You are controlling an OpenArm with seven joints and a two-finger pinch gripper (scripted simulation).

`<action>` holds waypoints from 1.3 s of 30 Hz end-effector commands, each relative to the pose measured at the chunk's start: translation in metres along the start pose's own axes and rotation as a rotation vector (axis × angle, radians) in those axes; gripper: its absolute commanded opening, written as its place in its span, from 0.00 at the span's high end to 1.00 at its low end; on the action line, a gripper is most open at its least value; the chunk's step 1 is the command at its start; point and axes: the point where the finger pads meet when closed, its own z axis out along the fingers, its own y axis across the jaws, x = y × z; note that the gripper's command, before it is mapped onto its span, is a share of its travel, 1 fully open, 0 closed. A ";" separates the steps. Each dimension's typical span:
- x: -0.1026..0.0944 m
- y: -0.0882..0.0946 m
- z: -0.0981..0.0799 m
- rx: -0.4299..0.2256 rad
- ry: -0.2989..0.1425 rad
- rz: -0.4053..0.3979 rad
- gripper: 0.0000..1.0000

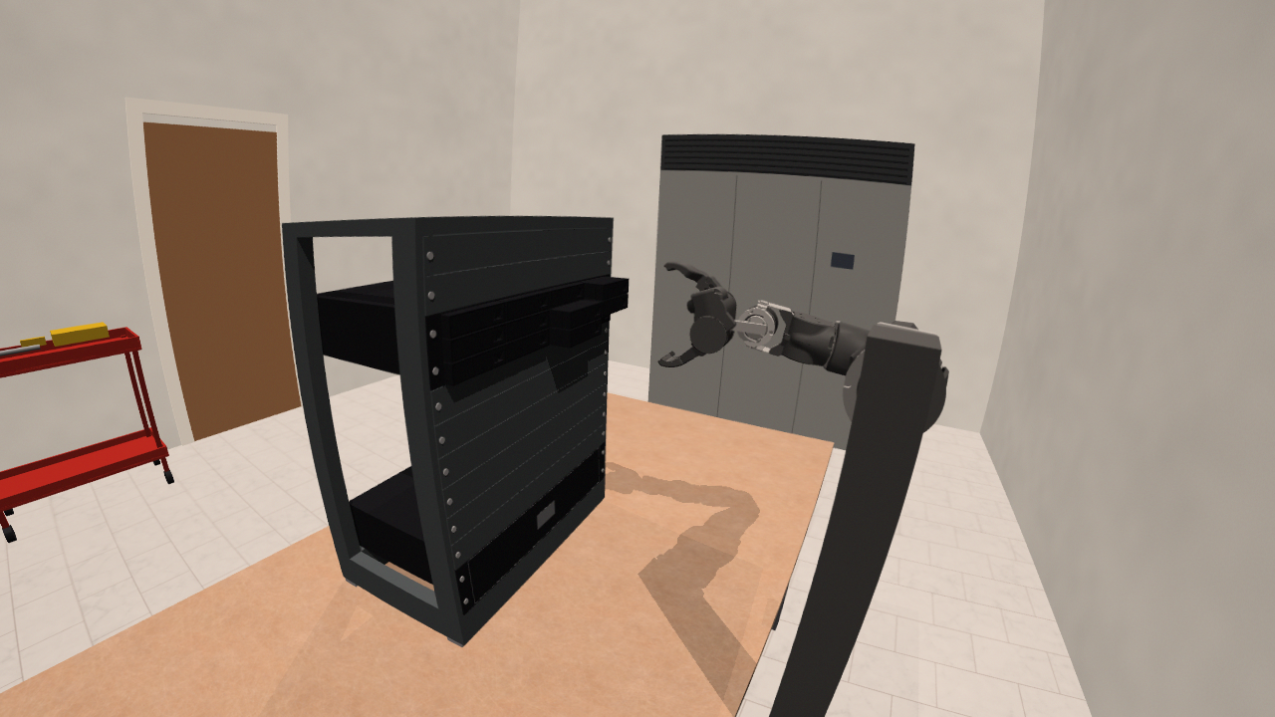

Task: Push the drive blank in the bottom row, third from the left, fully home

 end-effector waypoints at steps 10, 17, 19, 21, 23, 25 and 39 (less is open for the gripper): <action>-0.019 0.008 0.028 0.009 0.007 -0.015 0.00; -0.029 0.012 0.043 0.010 0.007 -0.015 0.00; -0.032 0.014 0.048 0.010 0.008 -0.015 0.00; -0.035 0.015 0.052 0.010 0.008 -0.015 0.00; -0.038 0.016 0.056 0.010 0.008 -0.015 0.00; -0.040 0.016 0.059 0.010 0.008 -0.015 0.00; -0.042 0.018 0.063 0.010 0.009 -0.016 0.00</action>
